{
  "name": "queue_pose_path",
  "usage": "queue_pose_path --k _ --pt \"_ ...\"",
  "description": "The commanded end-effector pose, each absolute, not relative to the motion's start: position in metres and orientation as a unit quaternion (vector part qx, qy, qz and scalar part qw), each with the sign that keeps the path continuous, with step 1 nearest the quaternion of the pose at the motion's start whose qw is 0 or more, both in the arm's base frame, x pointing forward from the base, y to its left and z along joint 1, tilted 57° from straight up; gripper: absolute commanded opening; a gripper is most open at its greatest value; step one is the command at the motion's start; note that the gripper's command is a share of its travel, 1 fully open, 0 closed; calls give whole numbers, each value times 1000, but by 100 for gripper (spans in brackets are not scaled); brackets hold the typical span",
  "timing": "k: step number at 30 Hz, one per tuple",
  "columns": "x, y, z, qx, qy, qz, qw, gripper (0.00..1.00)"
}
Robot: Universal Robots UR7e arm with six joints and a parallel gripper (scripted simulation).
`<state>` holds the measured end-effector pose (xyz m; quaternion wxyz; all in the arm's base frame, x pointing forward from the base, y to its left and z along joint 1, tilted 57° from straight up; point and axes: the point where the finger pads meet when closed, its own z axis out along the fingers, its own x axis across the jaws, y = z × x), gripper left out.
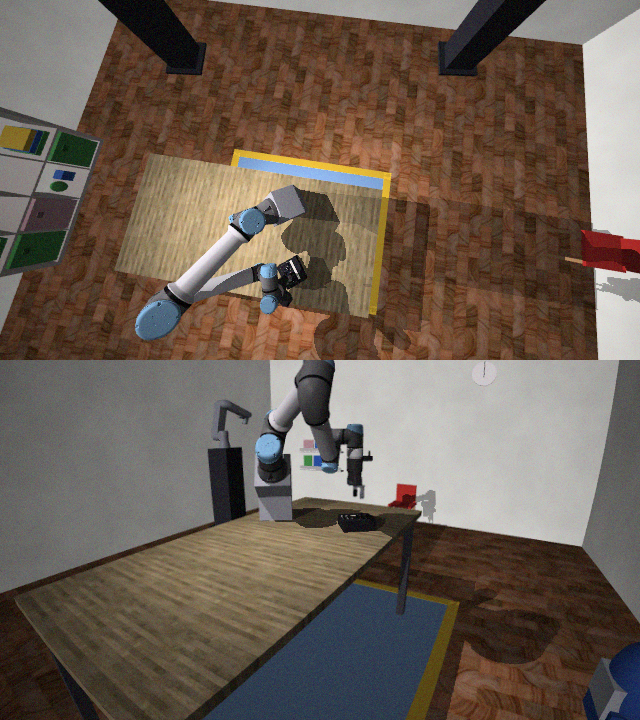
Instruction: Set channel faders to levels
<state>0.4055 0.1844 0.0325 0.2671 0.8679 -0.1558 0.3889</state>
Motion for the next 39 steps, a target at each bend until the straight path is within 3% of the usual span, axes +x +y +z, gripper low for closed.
queue_pose_path --k 1,20,39 --pt "411 178 31 840 -265 420 219 100" --pt "424 146 30 690 -549 470 52 100" --pt "422 117 26 451 -756 460 -117 100"
